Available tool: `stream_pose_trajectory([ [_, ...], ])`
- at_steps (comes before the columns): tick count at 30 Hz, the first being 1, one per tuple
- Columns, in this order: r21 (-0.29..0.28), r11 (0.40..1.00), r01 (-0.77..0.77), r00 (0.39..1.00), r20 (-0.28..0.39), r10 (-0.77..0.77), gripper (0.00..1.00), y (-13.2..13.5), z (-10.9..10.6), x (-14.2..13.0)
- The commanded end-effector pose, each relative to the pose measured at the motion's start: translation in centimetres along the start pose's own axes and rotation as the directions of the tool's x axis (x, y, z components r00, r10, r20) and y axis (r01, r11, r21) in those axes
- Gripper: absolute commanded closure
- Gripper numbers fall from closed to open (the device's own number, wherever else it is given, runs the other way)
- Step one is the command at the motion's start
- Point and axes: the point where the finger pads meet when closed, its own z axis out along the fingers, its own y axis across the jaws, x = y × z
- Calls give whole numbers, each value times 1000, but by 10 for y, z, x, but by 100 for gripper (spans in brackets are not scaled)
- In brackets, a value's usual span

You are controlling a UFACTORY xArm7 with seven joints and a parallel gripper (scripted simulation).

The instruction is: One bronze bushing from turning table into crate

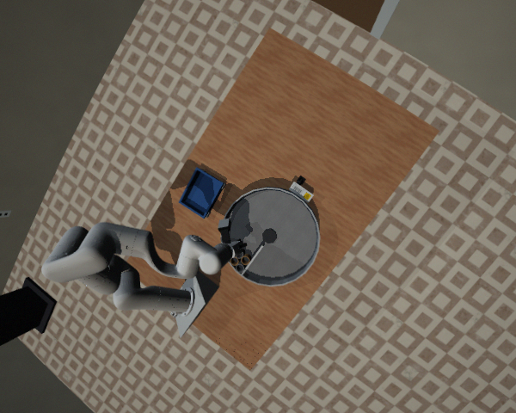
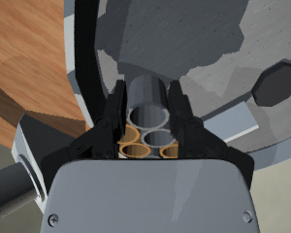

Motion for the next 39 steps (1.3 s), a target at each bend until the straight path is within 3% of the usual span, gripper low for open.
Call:
stream_pose_trajectory([
  [1, -4, 1000, 0, 1000, -1, 0, 100, 1, -2, 0],
  [22, -4, 1000, 0, 1000, -1, 0, 100, 1, -5, 0],
  [35, -4, 1000, 0, 1000, -1, 0, 100, 1, -56, 0],
  [39, -4, 1000, 0, 1000, -1, 0, 100, 1, -64, 0],
])
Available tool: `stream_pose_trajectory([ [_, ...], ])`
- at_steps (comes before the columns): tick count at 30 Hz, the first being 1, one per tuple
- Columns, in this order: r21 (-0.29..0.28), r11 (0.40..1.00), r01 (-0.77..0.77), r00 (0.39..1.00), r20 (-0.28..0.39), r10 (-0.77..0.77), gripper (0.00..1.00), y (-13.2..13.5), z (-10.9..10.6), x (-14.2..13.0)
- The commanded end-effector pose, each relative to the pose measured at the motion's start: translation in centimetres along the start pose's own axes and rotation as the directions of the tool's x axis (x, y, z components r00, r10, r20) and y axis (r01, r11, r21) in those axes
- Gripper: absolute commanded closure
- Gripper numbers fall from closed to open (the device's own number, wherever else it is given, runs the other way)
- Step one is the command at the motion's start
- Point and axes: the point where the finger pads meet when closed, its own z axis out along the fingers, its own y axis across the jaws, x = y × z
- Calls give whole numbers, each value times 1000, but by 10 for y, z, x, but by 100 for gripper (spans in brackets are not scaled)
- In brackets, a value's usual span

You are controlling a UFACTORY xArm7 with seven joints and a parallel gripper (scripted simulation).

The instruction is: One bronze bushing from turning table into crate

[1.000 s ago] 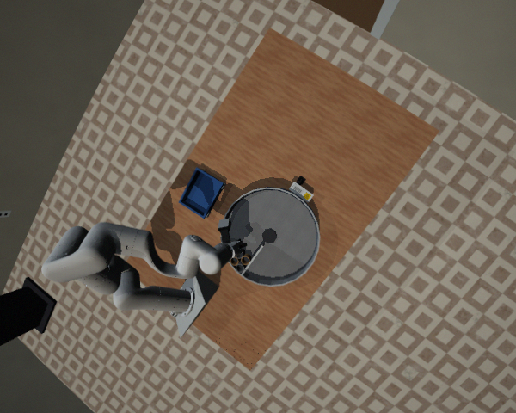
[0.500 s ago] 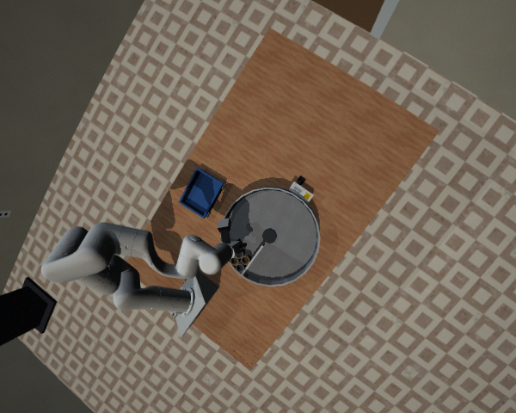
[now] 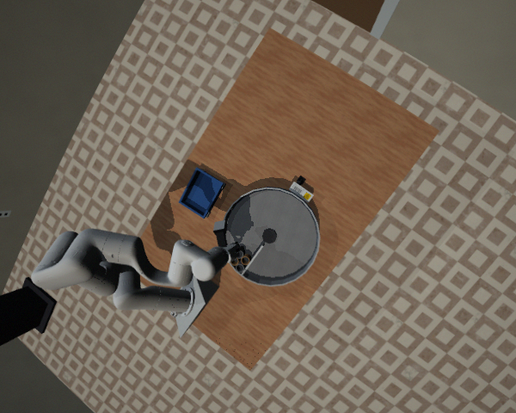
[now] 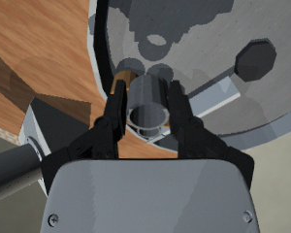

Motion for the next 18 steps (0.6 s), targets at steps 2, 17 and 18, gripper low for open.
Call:
stream_pose_trajectory([
  [2, -2, 1000, 2, 1000, -1, -2, 100, 1, -18, 1],
  [17, -2, 1000, 2, 1000, -1, -2, 100, 1, -21, 1],
  [18, -2, 1000, 2, 1000, -1, -2, 100, 1, -21, 1],
])
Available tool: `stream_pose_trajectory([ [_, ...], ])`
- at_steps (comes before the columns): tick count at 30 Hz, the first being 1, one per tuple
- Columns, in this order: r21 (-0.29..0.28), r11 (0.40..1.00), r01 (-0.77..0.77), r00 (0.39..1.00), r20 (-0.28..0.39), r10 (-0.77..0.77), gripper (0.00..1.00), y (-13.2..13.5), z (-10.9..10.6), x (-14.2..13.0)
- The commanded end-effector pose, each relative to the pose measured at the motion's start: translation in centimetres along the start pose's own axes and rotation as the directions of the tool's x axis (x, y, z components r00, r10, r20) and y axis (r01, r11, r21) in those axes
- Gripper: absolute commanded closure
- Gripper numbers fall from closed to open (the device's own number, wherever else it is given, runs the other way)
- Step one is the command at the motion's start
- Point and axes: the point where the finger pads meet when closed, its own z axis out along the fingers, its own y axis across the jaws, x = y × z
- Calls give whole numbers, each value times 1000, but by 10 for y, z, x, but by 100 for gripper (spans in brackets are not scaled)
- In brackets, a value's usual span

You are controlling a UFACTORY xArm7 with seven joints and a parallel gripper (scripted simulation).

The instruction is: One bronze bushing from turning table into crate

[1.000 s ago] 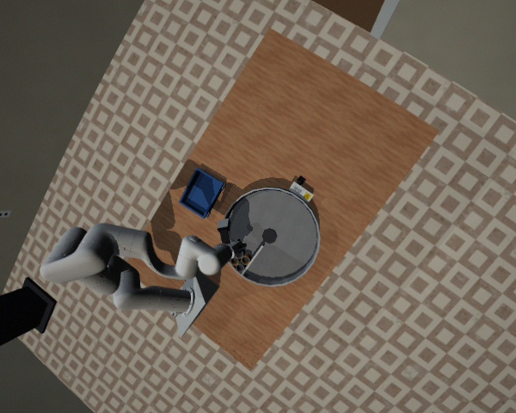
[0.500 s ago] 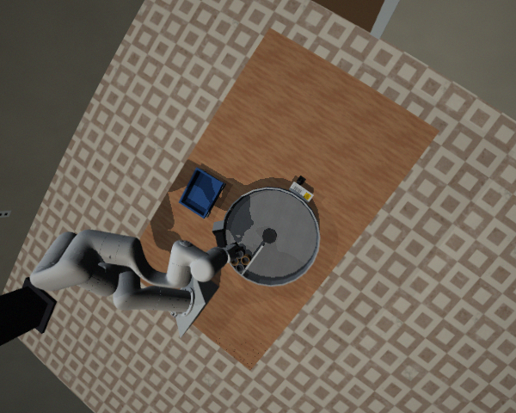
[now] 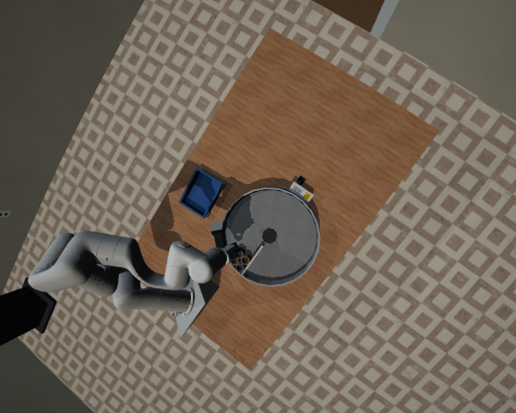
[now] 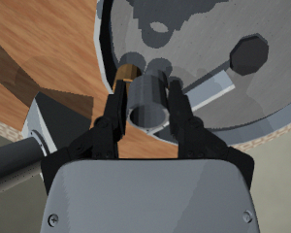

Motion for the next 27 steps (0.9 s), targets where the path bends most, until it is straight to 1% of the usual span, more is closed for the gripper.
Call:
stream_pose_trajectory([
  [1, -5, 1000, 0, 1000, -1, 0, 100, 1, -2, 0],
  [4, -5, 1000, 0, 1000, -1, 0, 100, 5, -2, 0],
  [6, -5, 1000, 0, 1000, -1, 0, 100, 13, -2, 1],
  [9, -5, 1000, 0, 1000, -1, 0, 100, 34, -2, 4],
  [12, -5, 1000, 0, 1000, -1, 0, 100, 62, -2, 7],
  [14, -5, 1000, 0, 1000, -1, 0, 100, 62, -2, 7],
  [17, -5, 1000, 0, 1000, -1, 0, 100, 93, -3, 10],
  [23, -5, 1000, 0, 1000, -1, 0, 100, 134, -3, 15],
  [27, -5, 1000, 0, 1000, -1, 0, 100, 151, -3, 17],
])
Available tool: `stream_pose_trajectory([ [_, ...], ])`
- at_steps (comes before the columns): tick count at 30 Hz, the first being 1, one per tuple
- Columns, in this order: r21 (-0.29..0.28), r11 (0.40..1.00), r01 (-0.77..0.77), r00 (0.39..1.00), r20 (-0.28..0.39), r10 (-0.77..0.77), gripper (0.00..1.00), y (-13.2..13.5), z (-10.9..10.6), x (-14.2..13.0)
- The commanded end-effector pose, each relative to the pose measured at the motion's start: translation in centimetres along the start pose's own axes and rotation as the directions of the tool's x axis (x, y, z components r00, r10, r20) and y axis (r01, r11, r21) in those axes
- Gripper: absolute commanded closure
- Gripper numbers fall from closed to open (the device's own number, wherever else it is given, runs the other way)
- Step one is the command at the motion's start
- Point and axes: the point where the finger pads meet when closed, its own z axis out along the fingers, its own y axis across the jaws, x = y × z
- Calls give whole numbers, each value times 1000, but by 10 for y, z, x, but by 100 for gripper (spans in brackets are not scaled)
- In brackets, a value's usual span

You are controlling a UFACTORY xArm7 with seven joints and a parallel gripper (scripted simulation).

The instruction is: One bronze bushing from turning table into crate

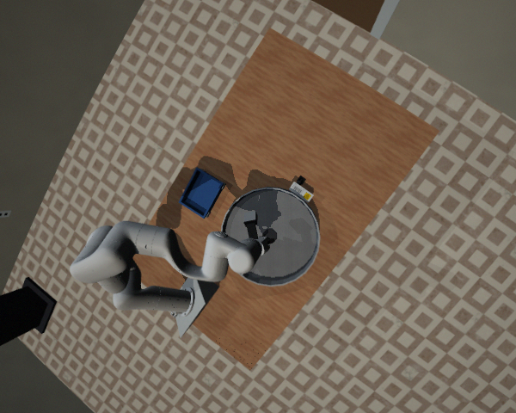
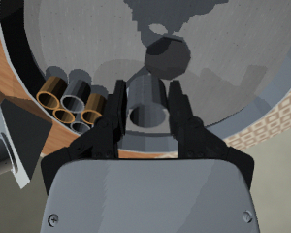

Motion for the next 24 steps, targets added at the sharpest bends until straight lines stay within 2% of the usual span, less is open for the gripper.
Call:
stream_pose_trajectory([
  [1, 2, 1000, -3, 1000, 0, 3, 100, 28, -5, 2],
  [17, 2, 1000, -3, 1000, 0, 3, 100, 30, -4, 2],
  [21, 2, 1000, -3, 1000, 0, 3, 100, 30, 0, 2],
  [24, 2, 1000, -3, 1000, 0, 3, 100, 30, 15, 2],
])
